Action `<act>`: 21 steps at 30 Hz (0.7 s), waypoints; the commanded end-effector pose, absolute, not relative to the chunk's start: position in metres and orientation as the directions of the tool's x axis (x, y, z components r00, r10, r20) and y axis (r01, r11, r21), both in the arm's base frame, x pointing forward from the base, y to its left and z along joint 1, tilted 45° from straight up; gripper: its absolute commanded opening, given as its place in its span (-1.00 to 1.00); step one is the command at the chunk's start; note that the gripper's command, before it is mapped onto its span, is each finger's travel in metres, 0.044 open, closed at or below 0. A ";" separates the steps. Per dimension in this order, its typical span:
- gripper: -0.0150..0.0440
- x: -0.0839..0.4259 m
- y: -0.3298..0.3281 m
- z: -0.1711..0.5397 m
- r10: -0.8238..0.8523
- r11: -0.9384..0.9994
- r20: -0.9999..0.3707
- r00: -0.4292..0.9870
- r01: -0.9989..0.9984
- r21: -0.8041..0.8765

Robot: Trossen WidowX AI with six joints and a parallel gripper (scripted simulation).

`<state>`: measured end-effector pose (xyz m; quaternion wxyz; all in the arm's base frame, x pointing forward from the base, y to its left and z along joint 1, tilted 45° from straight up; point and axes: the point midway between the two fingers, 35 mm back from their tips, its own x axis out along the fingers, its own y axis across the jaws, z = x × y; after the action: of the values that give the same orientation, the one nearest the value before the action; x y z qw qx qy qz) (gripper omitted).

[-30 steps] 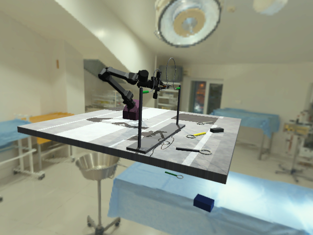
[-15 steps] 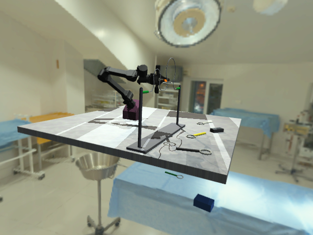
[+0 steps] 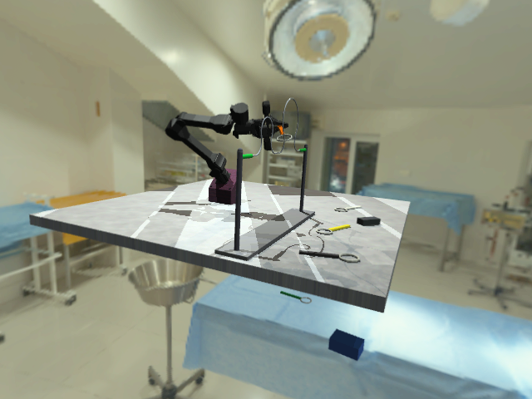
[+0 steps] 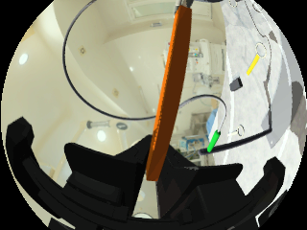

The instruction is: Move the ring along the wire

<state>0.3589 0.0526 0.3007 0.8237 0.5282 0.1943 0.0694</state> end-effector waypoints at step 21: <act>-1.00 0.360 0.064 0.338 0.348 0.338 -0.212 0.913 0.088 0.937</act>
<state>0.3594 0.0634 0.3346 0.7905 0.5758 0.1924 0.0813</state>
